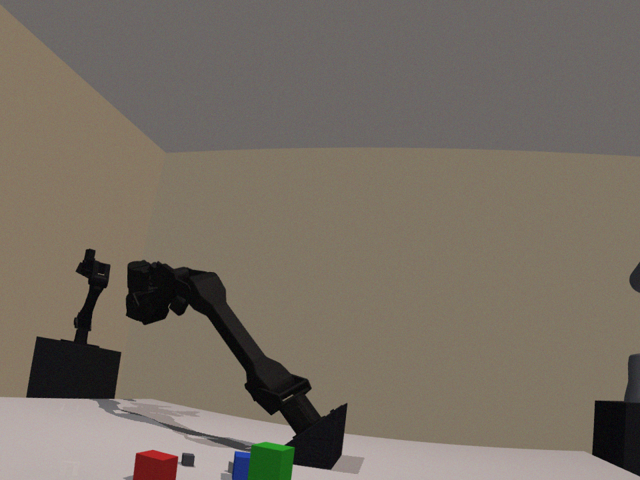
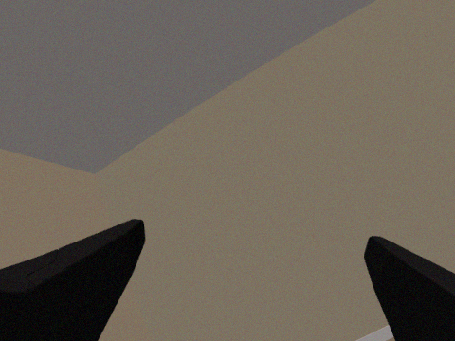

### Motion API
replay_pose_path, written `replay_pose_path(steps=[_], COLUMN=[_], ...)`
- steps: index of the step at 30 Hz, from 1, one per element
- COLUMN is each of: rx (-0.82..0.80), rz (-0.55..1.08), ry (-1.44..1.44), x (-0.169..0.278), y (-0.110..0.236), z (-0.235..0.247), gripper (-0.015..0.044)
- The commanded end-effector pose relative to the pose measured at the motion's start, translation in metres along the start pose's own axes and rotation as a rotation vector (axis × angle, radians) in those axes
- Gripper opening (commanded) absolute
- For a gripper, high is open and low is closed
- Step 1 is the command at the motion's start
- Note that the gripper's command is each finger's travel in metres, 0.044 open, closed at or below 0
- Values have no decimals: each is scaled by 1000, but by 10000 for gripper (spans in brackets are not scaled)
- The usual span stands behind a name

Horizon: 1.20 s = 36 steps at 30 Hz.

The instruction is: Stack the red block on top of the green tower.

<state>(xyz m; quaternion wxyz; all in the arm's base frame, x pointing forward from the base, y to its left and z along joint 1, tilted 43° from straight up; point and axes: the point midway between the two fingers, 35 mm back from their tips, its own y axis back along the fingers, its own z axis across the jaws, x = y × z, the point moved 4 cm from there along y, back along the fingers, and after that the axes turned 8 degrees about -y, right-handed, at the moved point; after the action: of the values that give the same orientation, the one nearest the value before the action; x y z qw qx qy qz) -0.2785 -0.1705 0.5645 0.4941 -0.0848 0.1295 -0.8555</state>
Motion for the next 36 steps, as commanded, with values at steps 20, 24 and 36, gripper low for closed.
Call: replay_pose_path(steps=[20, 24, 36], rx=[-185, -238, -446], rz=[751, 886, 1271], ry=[309, 356, 480], x=[91, 95, 72], y=[193, 238, 374], z=[21, 22, 24], gripper=[440, 440, 440])
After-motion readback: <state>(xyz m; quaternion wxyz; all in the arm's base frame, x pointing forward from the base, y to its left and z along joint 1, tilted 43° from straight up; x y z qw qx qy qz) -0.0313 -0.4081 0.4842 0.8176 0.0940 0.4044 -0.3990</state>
